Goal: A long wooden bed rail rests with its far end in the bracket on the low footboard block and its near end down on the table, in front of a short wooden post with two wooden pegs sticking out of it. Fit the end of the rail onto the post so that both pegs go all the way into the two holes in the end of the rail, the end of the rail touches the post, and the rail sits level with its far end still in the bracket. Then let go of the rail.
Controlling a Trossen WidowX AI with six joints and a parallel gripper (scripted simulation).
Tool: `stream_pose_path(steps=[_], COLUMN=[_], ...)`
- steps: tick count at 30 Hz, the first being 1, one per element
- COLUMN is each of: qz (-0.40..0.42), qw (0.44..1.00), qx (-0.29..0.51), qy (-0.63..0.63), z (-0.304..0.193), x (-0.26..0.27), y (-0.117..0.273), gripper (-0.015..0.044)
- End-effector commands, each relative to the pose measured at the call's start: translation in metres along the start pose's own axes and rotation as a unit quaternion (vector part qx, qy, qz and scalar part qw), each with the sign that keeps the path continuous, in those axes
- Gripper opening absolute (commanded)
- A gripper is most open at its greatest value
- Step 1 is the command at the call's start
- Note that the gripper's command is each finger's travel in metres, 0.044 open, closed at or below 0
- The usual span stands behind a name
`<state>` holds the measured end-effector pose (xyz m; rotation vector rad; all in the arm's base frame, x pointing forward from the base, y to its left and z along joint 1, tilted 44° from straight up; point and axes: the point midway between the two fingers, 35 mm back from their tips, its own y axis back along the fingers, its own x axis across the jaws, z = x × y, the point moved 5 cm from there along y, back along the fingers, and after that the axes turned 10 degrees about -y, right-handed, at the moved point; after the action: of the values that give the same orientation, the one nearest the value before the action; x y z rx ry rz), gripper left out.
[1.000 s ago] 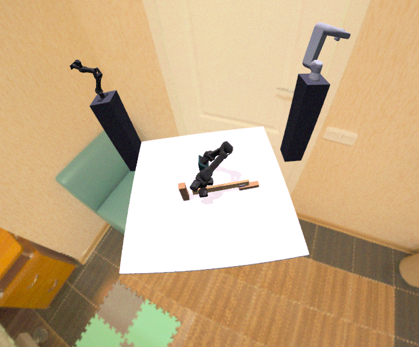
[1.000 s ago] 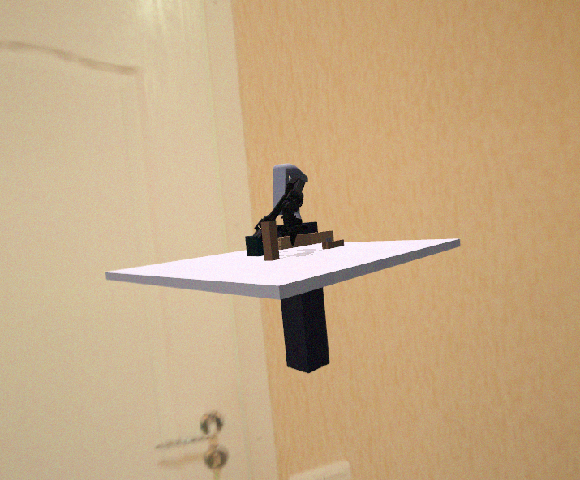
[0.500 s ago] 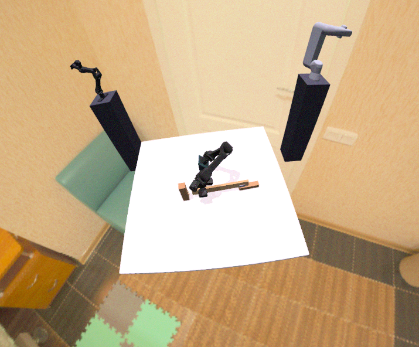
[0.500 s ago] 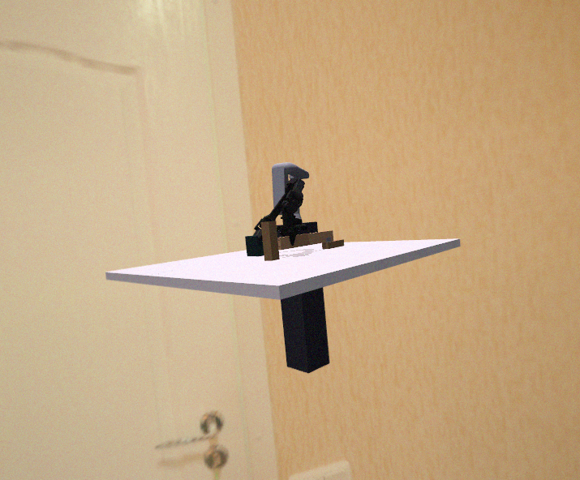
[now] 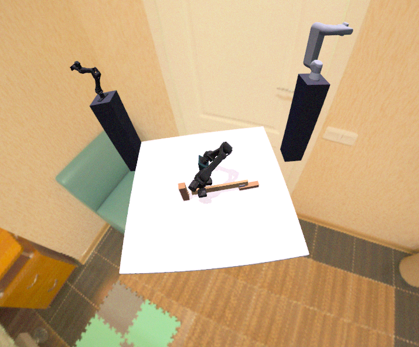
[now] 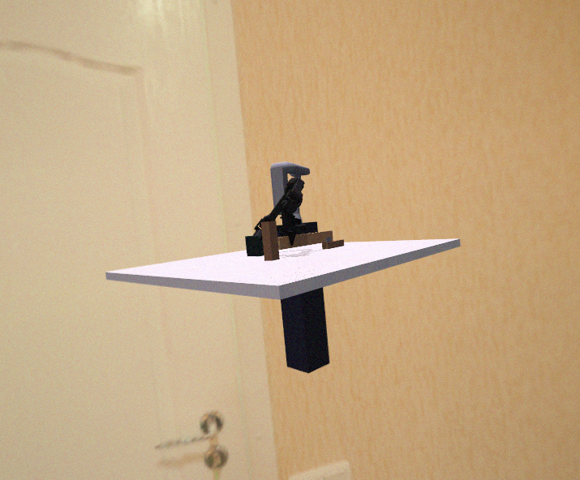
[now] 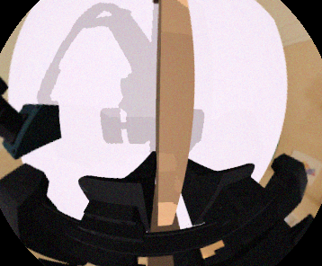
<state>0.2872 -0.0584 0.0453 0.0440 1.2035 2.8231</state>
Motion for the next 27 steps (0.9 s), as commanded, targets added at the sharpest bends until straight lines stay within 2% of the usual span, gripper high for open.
stream_pose_path(steps=[1, 27], qz=[-0.002, -0.002], qw=[1.000, 1.000], qx=[0.001, 0.001], qy=[0.000, 0.000], z=[-0.0023, -0.0093], x=[-0.0007, -0.0024], y=[0.0014, 0.0017], gripper=[0.0000, 0.0000])
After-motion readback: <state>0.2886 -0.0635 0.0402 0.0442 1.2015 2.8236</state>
